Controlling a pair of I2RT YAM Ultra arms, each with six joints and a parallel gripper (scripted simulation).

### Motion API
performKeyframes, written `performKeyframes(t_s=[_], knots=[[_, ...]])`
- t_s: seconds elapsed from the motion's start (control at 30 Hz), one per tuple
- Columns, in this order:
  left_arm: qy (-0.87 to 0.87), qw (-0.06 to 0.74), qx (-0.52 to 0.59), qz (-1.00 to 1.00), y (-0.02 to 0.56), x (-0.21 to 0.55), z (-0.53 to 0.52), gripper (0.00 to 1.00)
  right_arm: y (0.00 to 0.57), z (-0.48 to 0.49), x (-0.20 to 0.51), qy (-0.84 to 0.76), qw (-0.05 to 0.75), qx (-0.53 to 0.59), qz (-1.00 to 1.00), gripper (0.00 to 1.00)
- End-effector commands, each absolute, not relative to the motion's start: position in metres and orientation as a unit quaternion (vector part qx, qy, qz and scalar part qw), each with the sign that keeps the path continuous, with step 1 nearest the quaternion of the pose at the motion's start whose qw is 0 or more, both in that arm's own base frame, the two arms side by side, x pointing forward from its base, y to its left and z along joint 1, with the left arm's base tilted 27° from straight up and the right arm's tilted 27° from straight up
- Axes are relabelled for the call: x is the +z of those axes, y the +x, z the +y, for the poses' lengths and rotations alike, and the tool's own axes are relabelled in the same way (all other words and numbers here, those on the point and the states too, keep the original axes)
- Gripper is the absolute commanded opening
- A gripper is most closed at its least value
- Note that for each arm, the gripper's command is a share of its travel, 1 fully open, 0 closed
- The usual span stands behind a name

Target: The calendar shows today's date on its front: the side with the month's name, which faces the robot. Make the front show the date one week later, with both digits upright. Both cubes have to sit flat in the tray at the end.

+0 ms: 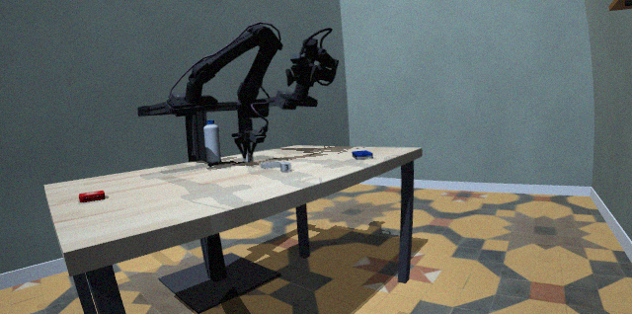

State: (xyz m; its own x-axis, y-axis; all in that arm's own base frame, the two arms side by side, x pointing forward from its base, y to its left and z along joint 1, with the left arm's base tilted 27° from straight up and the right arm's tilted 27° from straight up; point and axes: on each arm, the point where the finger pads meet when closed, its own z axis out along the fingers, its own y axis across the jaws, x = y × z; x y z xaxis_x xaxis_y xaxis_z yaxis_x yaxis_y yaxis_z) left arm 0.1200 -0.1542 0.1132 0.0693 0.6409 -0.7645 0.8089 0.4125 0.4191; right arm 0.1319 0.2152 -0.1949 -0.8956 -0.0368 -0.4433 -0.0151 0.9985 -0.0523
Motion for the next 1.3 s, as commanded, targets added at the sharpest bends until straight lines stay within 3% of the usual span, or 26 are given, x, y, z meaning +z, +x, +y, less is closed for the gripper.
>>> performKeyframes(t_s=[0.0,0.23,0.93,1.27], knots=[[0.533,0.503,-0.088,0.675,0.120,0.117,-0.155,1.00,0.121,0.220,-0.170,-0.012,0.233,-0.023,0.972,0.26],[0.522,0.499,-0.089,0.686,0.121,0.117,-0.153,1.00,0.109,0.219,-0.147,-0.050,0.231,-0.035,0.971,0.26],[0.568,0.380,-0.102,0.723,0.064,0.083,-0.174,1.00,0.117,0.217,-0.175,-0.489,0.183,-0.126,0.844,0.26],[0.606,0.367,-0.081,0.701,0.029,0.073,-0.180,1.00,0.120,0.215,-0.185,-0.636,0.155,-0.157,0.739,0.26]])
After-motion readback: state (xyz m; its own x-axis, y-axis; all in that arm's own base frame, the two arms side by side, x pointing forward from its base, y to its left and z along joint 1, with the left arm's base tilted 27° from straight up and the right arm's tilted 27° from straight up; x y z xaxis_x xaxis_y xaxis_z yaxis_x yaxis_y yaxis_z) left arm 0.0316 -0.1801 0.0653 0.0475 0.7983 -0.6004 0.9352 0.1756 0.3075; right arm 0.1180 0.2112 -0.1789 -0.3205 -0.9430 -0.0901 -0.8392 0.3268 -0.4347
